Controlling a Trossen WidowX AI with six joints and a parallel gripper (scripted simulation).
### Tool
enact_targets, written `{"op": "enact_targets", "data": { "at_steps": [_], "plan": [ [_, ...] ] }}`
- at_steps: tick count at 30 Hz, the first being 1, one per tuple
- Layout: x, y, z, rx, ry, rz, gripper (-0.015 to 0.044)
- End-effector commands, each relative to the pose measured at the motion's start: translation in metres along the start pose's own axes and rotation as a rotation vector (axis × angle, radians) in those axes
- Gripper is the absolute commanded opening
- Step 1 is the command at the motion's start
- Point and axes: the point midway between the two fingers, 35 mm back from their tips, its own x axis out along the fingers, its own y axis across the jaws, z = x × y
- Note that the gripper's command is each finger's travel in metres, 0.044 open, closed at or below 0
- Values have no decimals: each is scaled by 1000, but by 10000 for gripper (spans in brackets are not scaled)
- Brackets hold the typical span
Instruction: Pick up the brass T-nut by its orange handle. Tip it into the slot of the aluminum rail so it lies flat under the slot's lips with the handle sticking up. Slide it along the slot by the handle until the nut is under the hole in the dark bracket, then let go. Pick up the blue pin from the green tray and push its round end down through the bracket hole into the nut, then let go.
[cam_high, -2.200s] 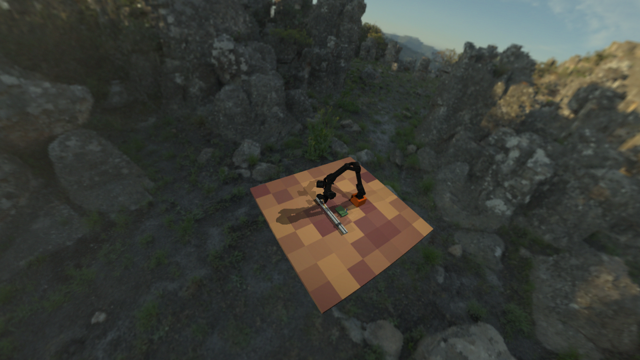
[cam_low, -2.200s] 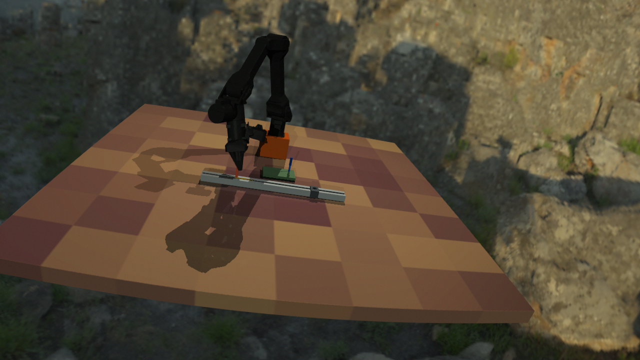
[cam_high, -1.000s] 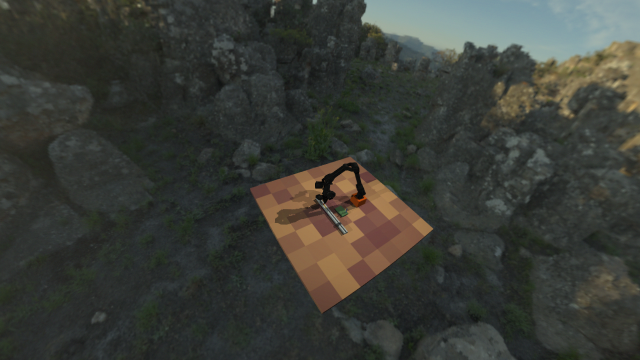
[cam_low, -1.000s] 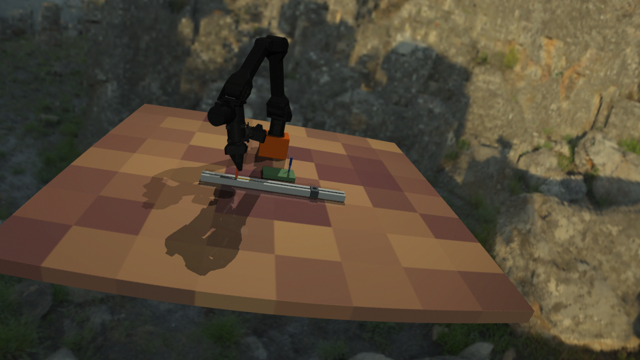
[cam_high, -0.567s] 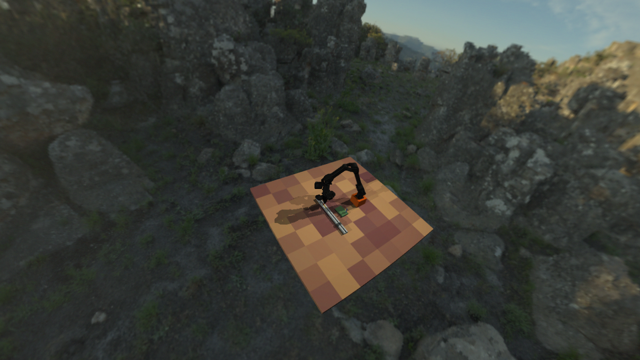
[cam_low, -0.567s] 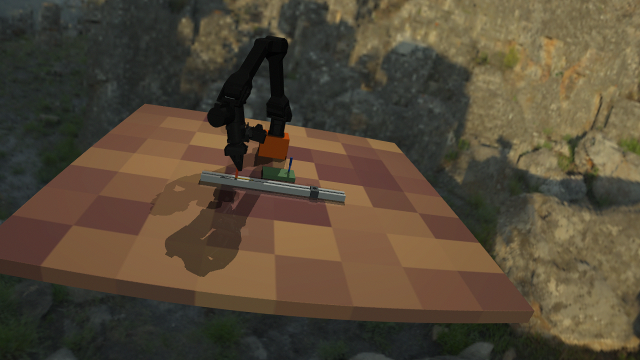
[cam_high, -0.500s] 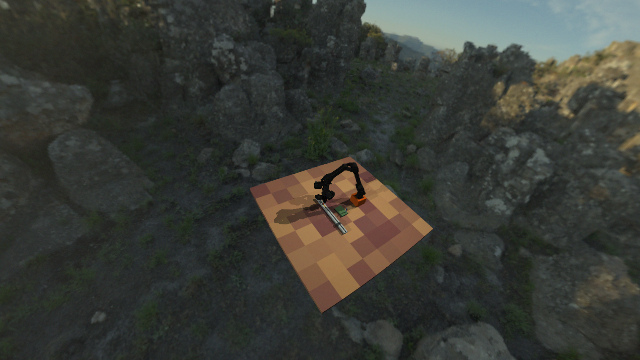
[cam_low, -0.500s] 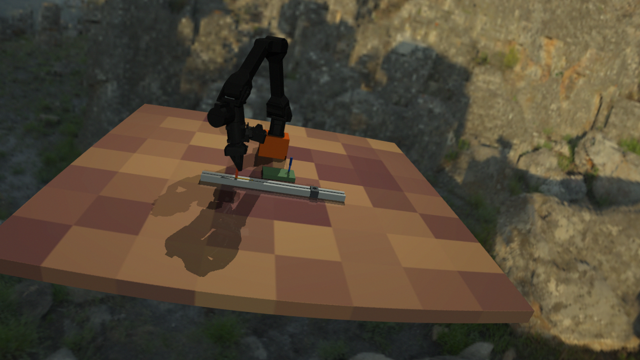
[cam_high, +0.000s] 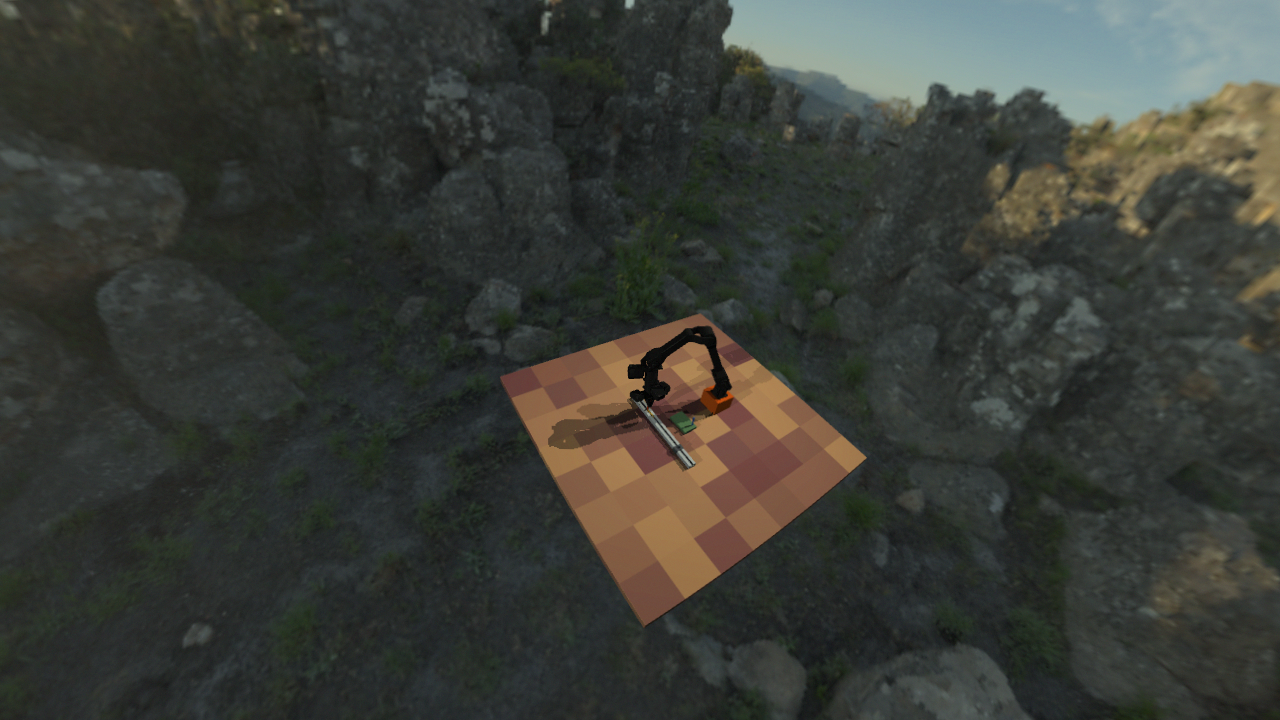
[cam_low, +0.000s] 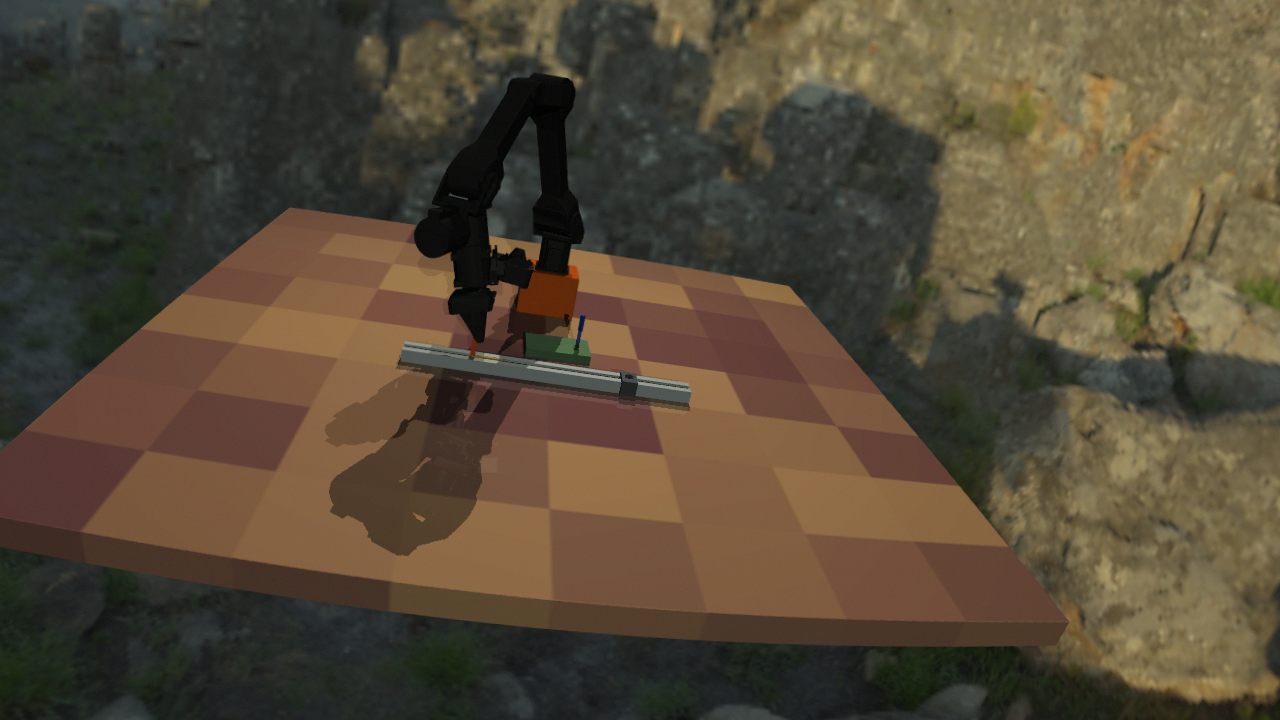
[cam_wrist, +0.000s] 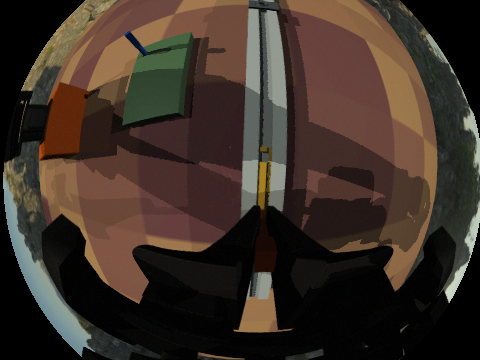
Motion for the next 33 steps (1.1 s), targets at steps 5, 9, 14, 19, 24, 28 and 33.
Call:
{"op": "enact_targets", "data": {
  "at_steps": [5,9,14,19,24,28,33],
  "plan": [
    [-1,-2,-1,5,7,9,-150],
    [-1,-3,-1,7,7,16,-150],
    [-1,-4,-1,9,7,25,-150],
    [-1,-4,-1,11,8,34,-150],
    [-1,-5,-1,13,8,43,-150],
    [0,-5,0,13,7,46,-150],
    [2,-4,8,11,3,44,-150]
  ]
}}
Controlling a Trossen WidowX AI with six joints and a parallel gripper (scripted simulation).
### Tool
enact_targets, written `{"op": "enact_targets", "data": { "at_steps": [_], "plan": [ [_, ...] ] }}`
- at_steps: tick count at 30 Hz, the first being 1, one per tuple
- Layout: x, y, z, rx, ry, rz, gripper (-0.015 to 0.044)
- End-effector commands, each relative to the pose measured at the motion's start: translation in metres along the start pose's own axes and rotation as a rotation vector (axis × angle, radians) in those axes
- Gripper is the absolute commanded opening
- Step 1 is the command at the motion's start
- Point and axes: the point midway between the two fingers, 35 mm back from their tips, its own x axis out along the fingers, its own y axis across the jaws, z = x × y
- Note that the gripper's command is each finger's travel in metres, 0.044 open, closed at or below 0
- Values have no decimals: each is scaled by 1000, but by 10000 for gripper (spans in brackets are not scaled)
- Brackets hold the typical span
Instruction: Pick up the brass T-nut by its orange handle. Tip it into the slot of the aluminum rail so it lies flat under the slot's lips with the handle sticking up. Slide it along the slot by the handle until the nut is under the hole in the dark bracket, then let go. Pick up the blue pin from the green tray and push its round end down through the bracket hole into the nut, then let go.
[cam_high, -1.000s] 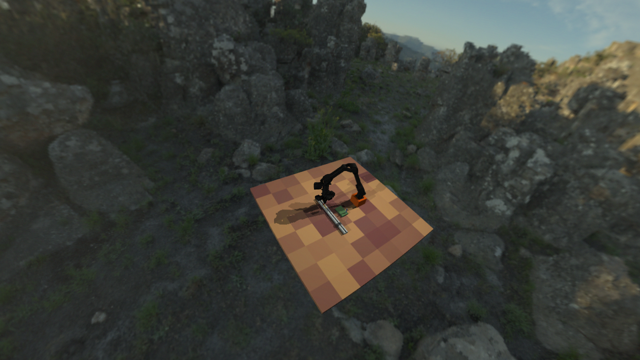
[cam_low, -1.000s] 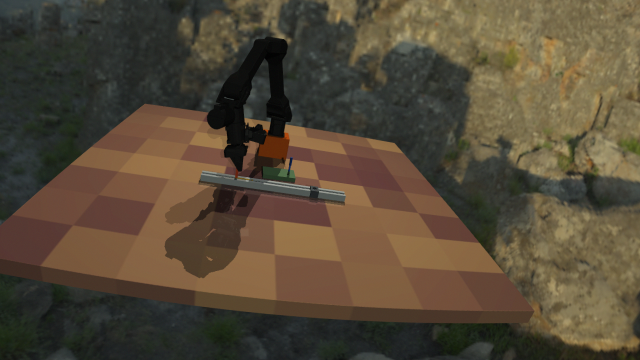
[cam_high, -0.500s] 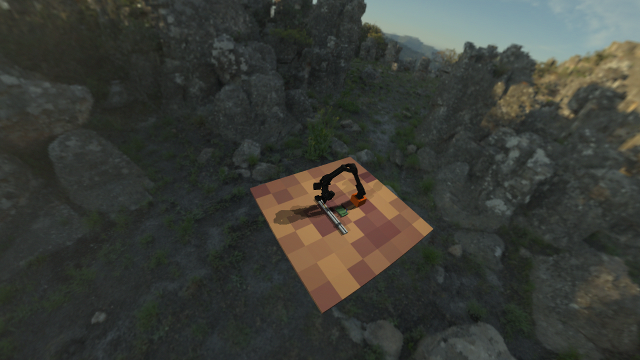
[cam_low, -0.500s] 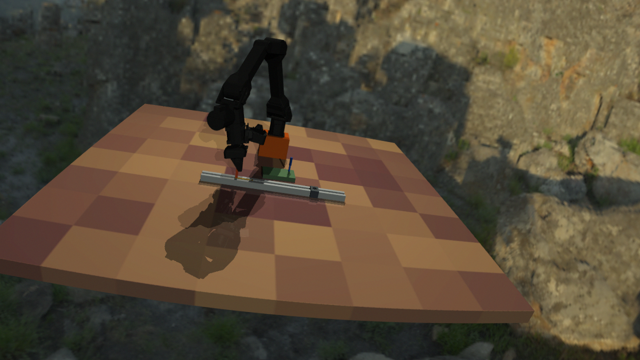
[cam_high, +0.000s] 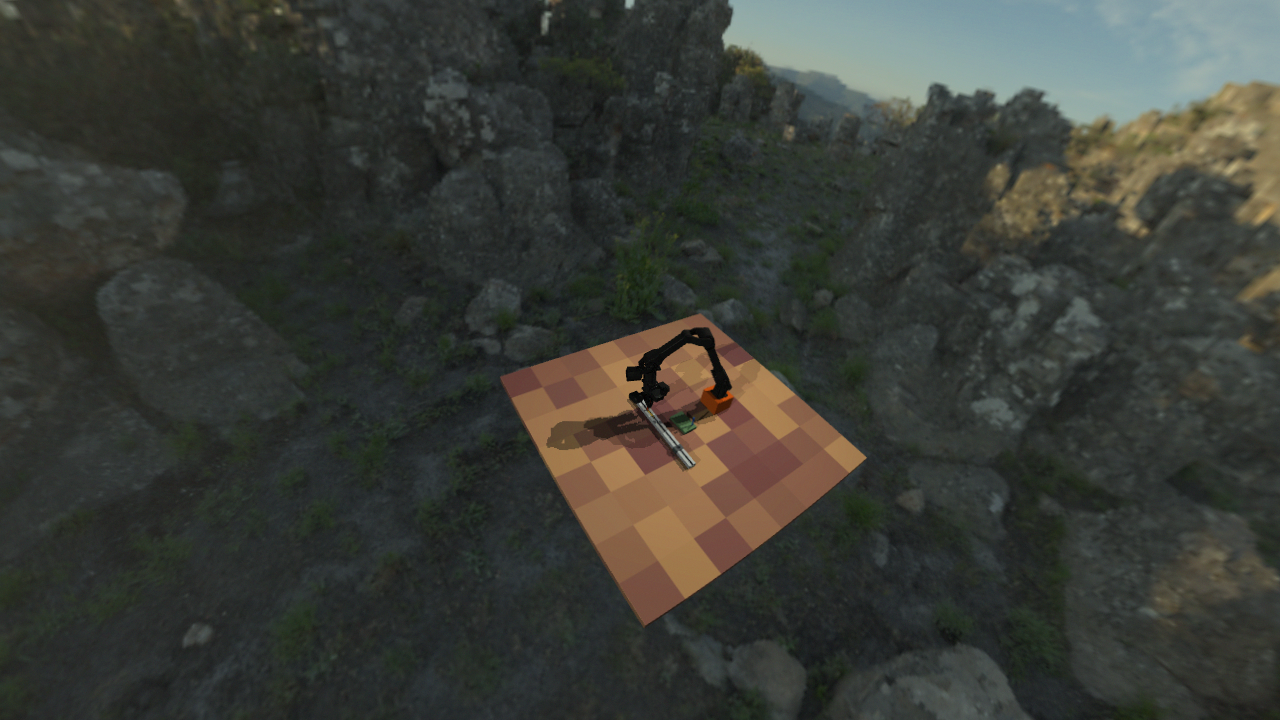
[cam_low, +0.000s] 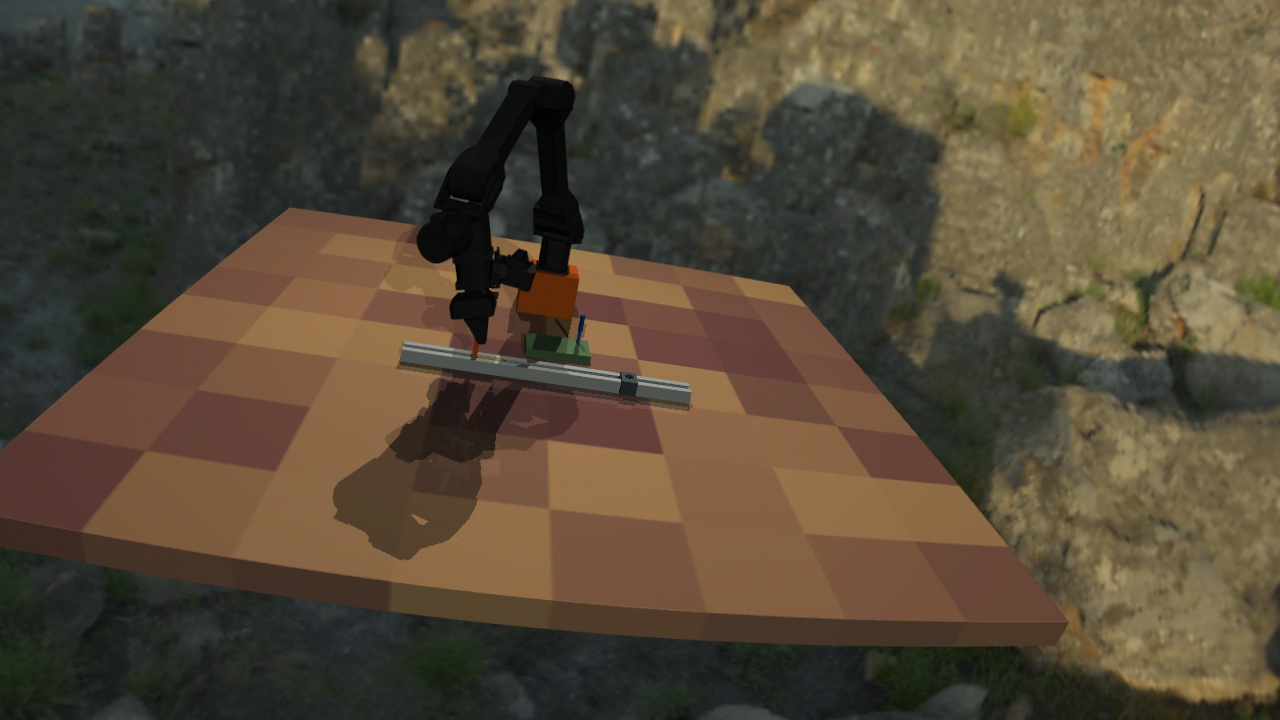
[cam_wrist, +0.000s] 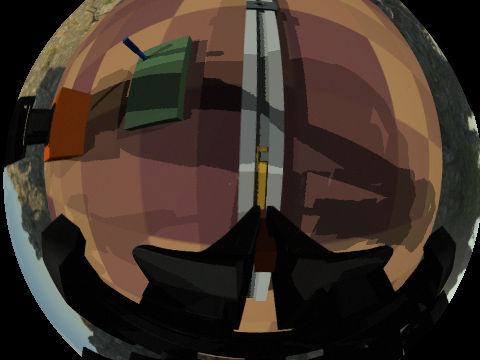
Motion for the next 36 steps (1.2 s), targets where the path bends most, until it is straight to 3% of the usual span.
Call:
{"op": "enact_targets", "data": {
  "at_steps": [1,36],
  "plan": [
    [2,1,7,-1,-1,0,-150],
    [16,2,64,-2,-9,-1,-150]
  ]
}}
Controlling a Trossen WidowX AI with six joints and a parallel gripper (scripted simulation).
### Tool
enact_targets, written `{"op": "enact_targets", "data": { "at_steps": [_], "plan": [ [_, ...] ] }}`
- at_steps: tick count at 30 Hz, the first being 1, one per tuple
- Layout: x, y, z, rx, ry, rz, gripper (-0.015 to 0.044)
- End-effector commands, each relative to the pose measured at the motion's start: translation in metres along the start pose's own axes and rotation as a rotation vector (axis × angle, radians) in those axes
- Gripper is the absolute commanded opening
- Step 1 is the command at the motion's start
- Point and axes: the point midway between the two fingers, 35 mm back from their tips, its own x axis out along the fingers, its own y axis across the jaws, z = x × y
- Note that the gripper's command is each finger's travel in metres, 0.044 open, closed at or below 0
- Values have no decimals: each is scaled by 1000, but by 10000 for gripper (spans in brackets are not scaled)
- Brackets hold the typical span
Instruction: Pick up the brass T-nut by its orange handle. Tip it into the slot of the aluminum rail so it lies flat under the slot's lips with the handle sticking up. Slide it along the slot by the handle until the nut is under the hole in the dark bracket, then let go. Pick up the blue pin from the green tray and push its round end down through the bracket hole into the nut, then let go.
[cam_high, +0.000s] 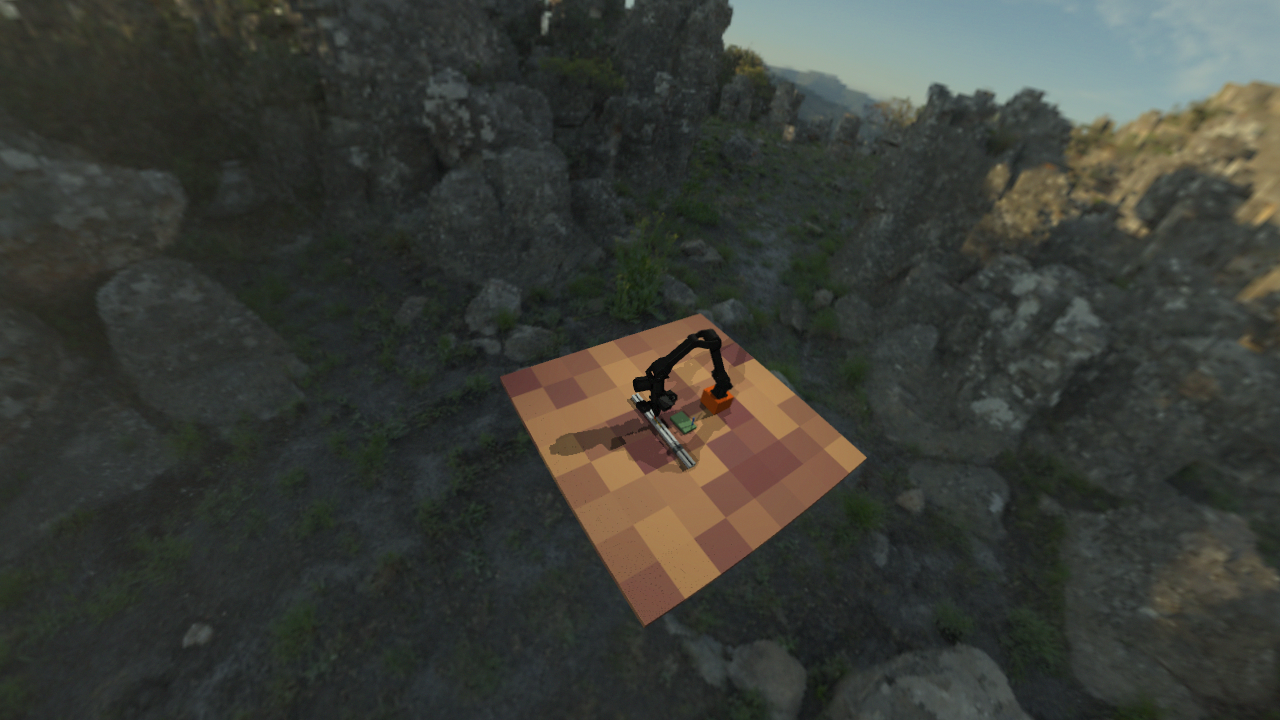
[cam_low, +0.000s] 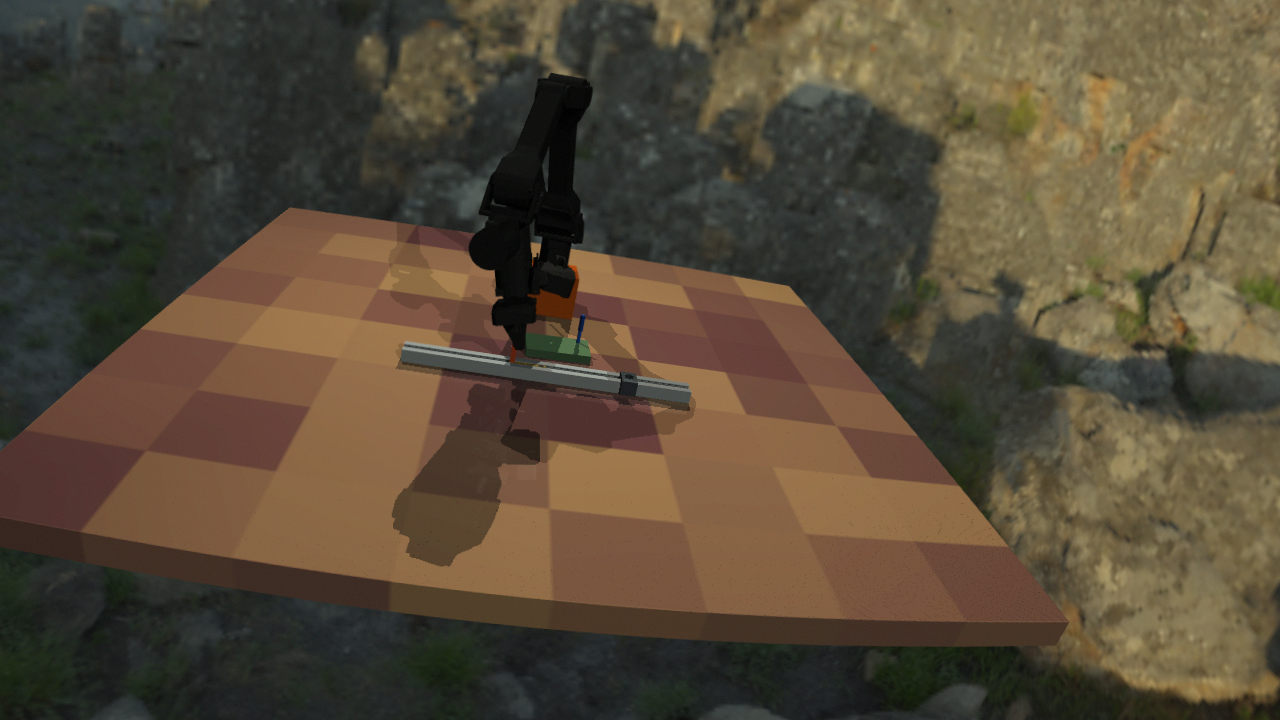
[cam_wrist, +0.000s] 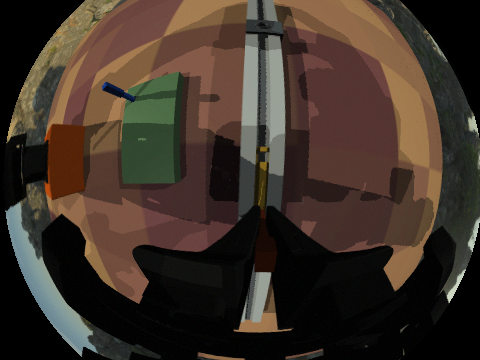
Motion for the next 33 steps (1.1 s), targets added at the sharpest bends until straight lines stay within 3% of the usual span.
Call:
{"op": "enact_targets", "data": {
  "at_steps": [1,33],
  "plan": [
    [2,1,7,2,-6,0,-150],
    [14,1,60,2,-11,-1,-150]
  ]
}}
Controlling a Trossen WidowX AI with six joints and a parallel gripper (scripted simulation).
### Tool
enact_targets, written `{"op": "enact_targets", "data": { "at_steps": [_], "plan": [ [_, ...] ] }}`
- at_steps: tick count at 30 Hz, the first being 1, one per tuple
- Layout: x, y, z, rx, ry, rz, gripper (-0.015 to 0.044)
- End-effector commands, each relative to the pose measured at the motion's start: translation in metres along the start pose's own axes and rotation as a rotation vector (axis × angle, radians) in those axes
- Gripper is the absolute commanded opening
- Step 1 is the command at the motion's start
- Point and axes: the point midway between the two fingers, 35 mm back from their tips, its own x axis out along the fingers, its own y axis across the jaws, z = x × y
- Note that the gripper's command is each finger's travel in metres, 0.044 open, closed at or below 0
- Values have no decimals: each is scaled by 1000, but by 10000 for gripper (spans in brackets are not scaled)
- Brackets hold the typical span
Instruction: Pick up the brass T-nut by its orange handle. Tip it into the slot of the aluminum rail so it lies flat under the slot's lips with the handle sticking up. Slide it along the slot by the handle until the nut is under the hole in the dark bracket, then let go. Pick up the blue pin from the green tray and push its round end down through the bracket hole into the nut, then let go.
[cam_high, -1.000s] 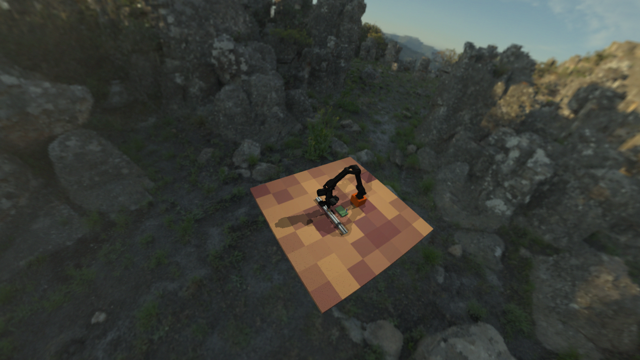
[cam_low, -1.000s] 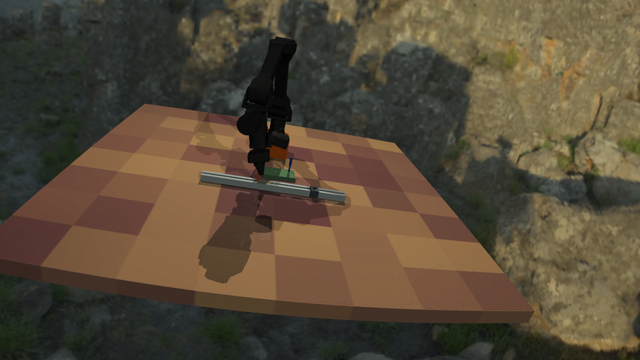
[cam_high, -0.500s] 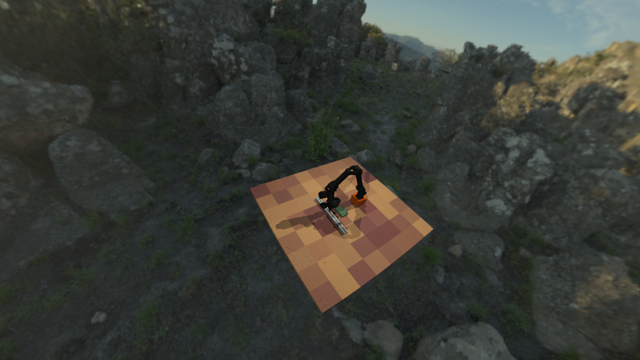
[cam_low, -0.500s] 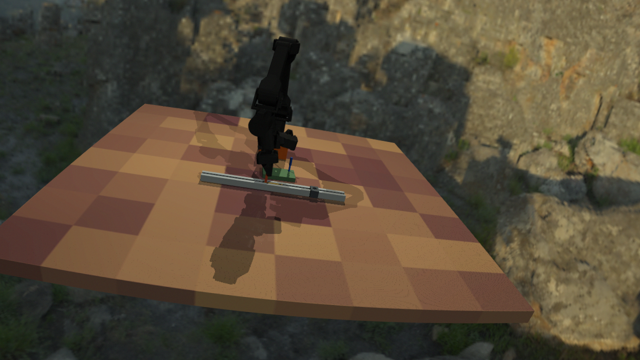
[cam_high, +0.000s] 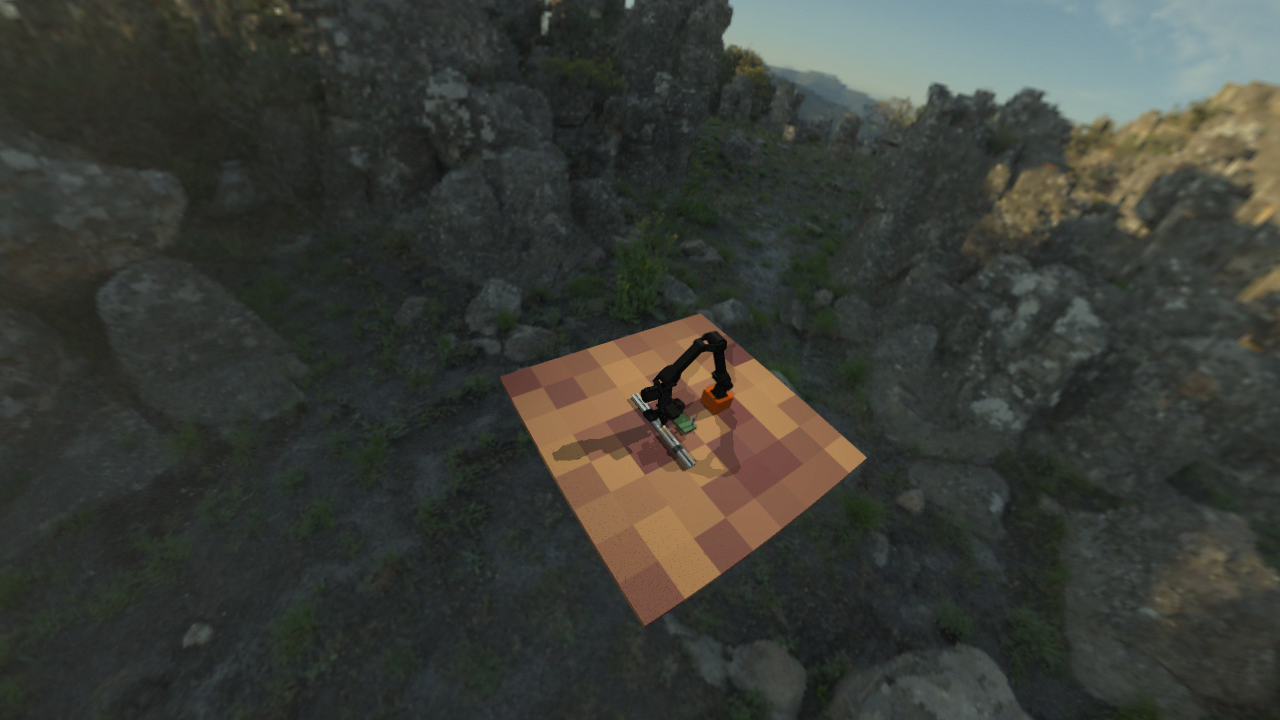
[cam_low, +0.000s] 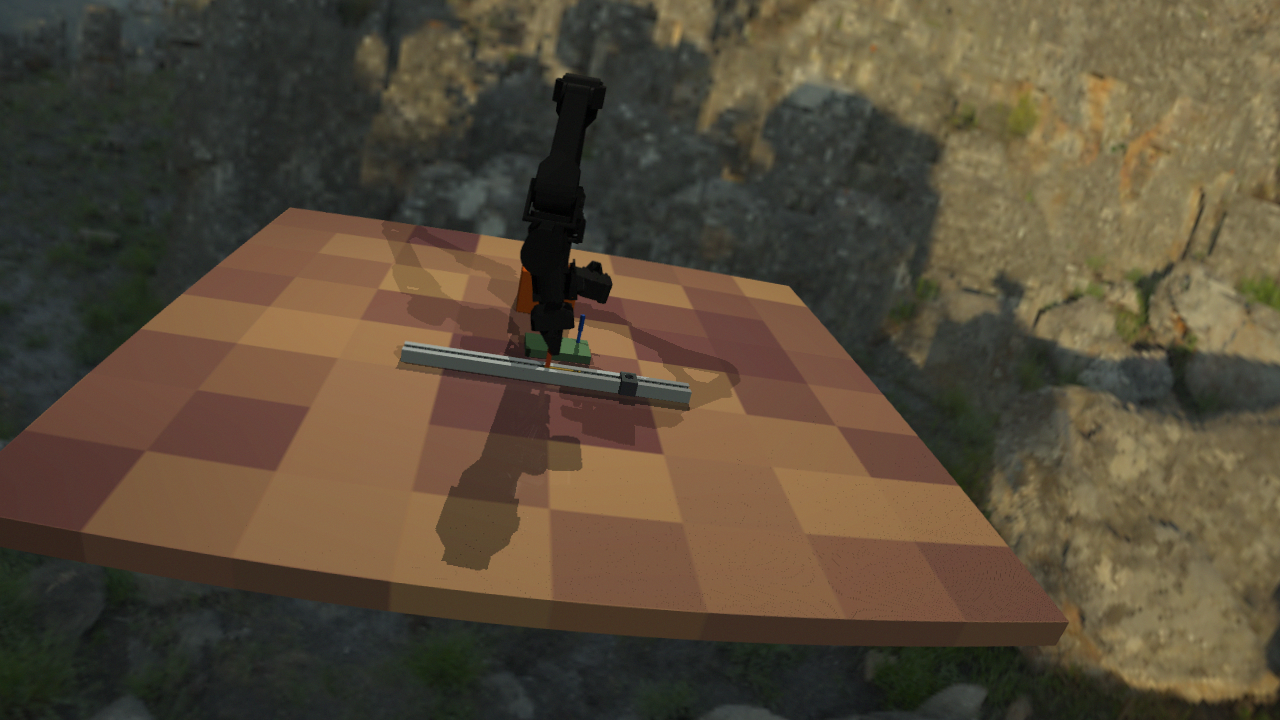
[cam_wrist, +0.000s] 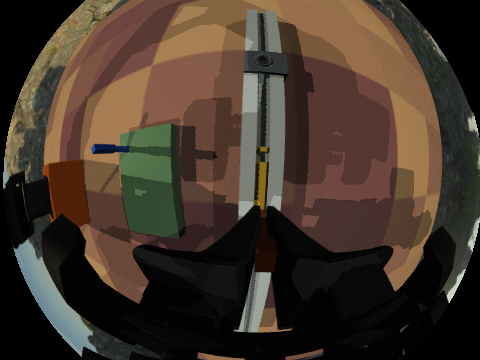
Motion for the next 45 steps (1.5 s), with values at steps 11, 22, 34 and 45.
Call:
{"op": "enact_targets", "data": {
  "at_steps": [11,22,34,45],
  "plan": [
    [6,1,24,2,-8,1,-150],
    [10,1,43,2,-10,1,-150],
    [15,1,63,2,-12,1,-150],
    [18,1,78,2,-14,1,-150]
  ]
}}
